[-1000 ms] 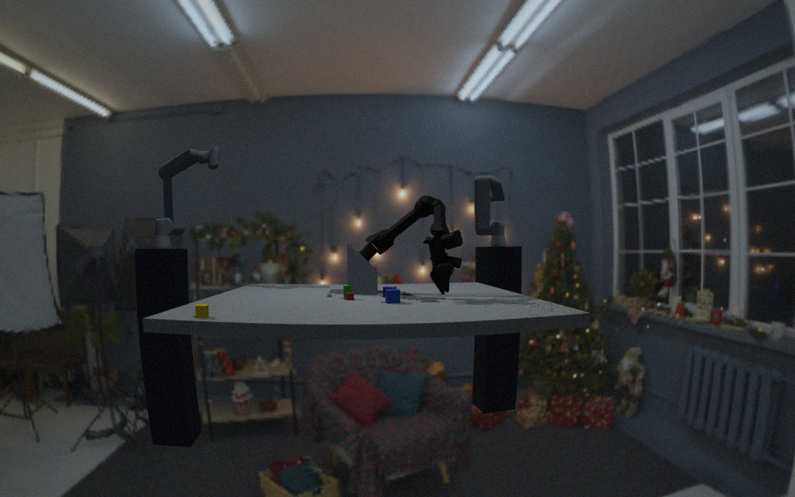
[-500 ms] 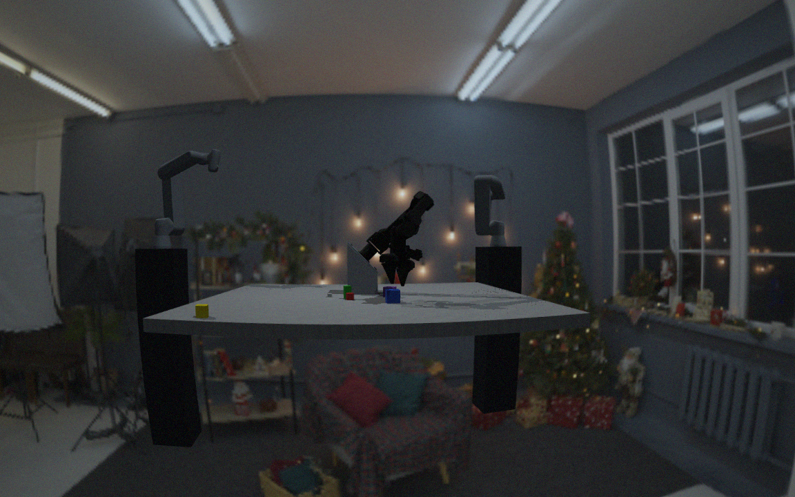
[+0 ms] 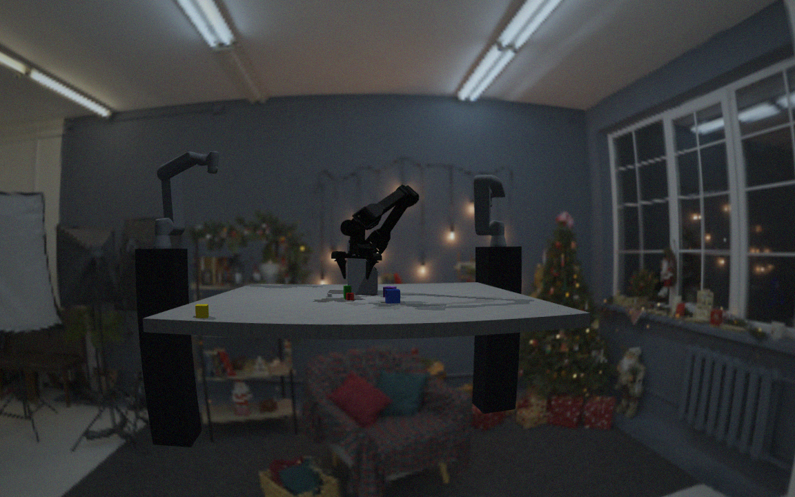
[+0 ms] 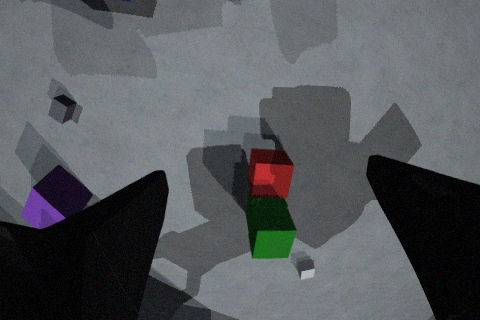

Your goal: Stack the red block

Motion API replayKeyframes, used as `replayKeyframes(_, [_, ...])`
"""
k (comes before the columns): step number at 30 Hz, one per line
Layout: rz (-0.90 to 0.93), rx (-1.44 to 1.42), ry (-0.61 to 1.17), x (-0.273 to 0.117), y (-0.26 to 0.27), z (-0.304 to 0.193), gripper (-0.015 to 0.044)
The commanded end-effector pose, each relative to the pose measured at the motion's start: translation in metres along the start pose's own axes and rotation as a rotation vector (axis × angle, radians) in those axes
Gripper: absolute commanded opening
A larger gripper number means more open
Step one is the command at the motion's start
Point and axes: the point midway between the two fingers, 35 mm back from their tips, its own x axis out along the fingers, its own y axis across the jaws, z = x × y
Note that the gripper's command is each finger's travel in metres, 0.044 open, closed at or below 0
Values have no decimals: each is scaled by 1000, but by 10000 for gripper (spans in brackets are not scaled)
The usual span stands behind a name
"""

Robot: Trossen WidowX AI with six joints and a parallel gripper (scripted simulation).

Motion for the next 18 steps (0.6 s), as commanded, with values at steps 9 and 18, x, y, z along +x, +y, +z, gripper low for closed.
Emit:
replayKeyframes(9, [50,164,18,5,-13,-34,440])
replayKeyframes(18, [52,164,18,40,-11,-37,440])
